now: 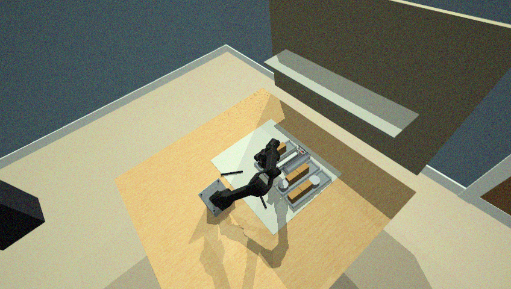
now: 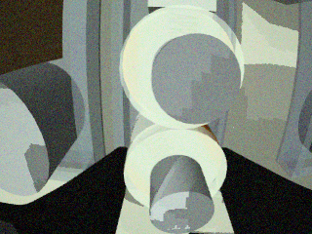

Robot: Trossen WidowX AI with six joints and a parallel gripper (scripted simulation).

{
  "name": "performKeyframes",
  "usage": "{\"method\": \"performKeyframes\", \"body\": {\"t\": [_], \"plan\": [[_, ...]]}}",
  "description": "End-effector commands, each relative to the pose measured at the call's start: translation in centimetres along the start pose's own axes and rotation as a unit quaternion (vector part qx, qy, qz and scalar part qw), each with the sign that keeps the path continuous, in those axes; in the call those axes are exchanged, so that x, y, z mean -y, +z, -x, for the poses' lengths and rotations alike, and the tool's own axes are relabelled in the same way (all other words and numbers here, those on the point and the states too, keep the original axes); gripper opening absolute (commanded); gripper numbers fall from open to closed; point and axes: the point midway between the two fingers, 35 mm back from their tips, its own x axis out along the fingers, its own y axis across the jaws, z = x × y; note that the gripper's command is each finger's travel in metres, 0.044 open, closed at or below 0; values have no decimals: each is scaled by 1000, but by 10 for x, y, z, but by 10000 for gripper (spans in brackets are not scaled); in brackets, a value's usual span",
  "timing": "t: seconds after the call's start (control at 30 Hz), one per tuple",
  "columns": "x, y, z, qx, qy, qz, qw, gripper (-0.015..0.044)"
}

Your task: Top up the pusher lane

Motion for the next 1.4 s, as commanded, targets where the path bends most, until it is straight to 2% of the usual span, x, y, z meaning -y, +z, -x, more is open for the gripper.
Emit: {"method": "performKeyframes", "body": {"t": [0.0,0.23,0.63,1.07,1.37], "plan": [[0,-1,0,1,-1,-2,1000,0],[0,-1,0,1,-1,-2,1000,0],[0,0,0,1,-1,-2,1000,305],[-1,-2,20,0,-1,-2,1000,305],[-2,-28,22,0,0,-1,1000,305]]}}
